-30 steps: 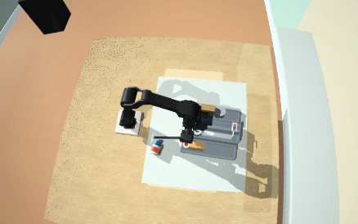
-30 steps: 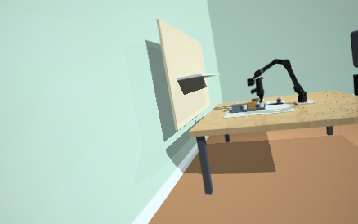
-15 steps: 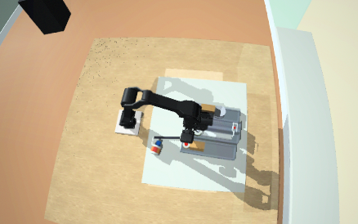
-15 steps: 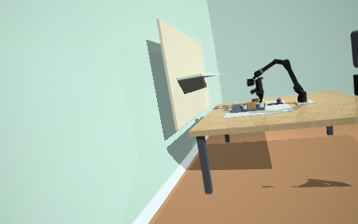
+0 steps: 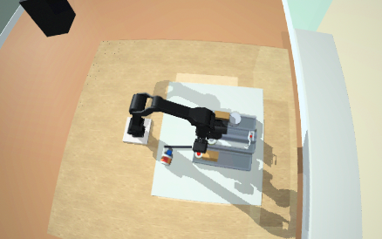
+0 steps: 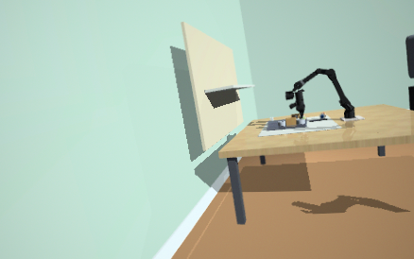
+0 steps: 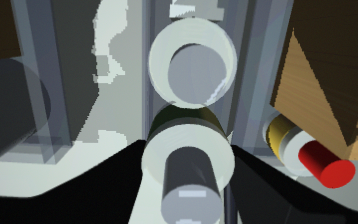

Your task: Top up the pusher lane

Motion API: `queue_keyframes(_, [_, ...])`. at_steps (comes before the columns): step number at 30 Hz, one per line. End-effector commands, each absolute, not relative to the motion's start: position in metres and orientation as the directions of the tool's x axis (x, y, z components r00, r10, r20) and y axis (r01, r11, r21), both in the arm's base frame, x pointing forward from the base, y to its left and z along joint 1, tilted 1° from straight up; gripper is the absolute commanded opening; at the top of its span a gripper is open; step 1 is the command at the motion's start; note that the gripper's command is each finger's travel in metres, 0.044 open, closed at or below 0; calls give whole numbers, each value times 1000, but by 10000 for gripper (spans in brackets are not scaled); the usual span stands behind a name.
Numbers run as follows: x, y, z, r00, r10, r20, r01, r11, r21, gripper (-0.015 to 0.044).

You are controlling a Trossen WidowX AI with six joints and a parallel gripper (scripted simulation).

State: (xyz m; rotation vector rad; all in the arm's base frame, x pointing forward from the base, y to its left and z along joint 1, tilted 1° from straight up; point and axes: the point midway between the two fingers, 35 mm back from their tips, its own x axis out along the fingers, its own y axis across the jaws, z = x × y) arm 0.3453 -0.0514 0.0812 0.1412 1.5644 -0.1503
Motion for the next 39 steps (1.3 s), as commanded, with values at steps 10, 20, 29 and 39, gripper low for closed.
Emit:
queue_keyframes(10, [349,-52,77,17,-7,-1000,182,983,-3,0])
queue_keyframes(20, [349,-52,74,17,-7,-1000,182,983,-3,0])
queue_keyframes(29, [348,-52,72,17,-7,-1000,182,983,-3,0])
queue_keyframes(39, [348,-52,69,17,-7,-1000,182,983,-3,0])
